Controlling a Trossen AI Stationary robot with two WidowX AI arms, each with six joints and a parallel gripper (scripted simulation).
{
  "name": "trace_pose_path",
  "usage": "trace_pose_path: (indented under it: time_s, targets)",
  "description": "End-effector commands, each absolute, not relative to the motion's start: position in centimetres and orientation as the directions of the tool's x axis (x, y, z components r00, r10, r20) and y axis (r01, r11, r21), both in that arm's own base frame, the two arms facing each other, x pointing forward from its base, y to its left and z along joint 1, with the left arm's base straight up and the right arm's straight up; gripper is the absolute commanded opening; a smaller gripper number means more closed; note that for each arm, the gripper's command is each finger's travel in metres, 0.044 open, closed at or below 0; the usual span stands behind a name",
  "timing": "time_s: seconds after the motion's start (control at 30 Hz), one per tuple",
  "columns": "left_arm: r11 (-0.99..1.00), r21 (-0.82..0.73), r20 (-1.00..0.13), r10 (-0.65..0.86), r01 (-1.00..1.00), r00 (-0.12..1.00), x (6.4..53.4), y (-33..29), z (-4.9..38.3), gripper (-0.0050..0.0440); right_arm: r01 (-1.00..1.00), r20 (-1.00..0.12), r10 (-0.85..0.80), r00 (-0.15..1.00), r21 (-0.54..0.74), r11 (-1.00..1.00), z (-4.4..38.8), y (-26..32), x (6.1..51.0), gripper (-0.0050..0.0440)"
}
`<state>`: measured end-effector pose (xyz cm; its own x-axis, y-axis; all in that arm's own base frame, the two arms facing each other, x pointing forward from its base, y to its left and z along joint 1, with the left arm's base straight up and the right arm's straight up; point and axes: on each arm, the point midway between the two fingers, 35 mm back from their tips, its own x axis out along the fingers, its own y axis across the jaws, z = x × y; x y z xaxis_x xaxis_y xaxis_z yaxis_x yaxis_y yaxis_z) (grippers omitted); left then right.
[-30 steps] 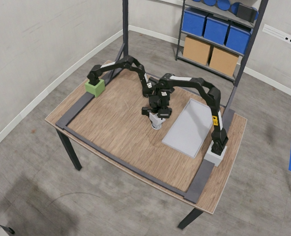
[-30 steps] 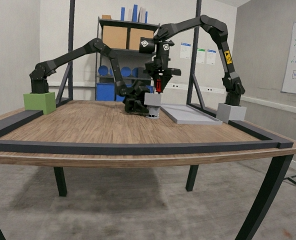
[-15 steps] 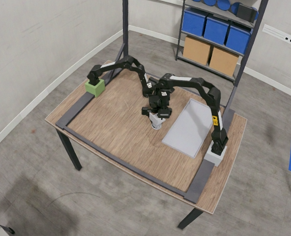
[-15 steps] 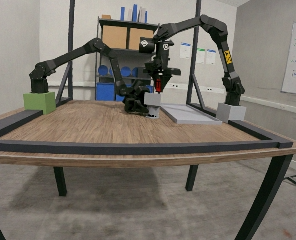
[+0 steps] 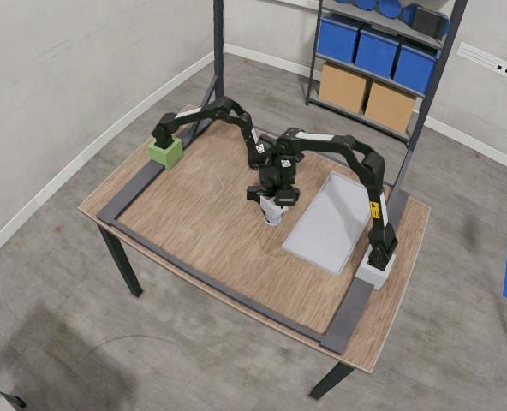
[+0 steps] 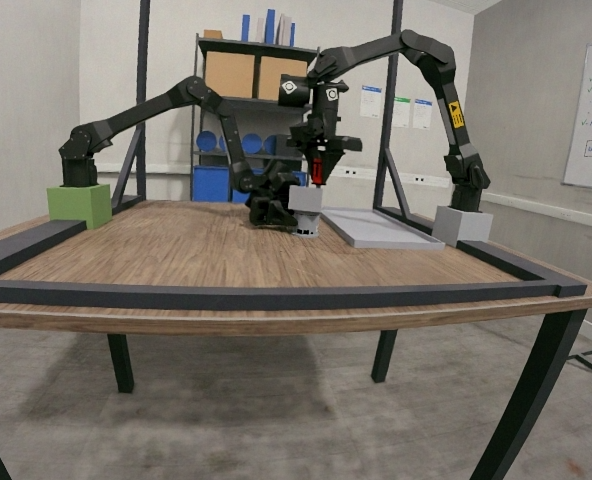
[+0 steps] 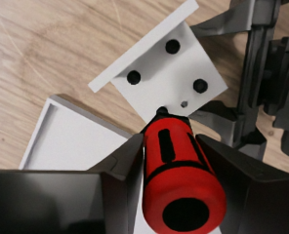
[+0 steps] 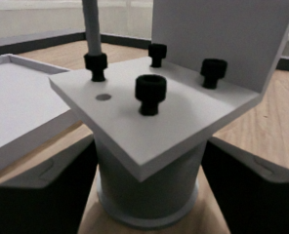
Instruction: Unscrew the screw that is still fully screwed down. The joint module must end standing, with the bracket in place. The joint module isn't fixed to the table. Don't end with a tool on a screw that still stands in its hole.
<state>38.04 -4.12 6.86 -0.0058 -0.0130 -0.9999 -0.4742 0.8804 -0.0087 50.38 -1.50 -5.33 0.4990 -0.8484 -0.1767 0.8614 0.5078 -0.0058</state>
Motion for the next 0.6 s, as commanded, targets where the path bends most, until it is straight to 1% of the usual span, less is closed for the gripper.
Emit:
trace_pose_path:
  time_s: [0.0, 0.23, 0.57]
  targets:
    - [0.88, -0.028, -0.999, -0.015, -0.474, 0.032, 38.54, -4.08, 8.01, 0.013, 0.864, -0.165, -0.85, 0.5, 0.028, 0.503, -3.92, -1.6, 51.04, 0.0245]
    - [0.88, -0.034, -0.999, -0.014, -0.474, 0.046, 38.87, -4.15, 8.29, 0.013, 0.864, -0.165, -0.85, 0.5, 0.028, 0.503, -3.92, -1.6, 51.04, 0.0245]
    - [0.88, -0.029, -0.999, -0.015, -0.474, 0.034, 38.57, -4.1, 8.03, 0.013, 0.864, -0.165, -0.85, 0.5, 0.028, 0.503, -3.92, -1.6, 51.04, 0.0245]
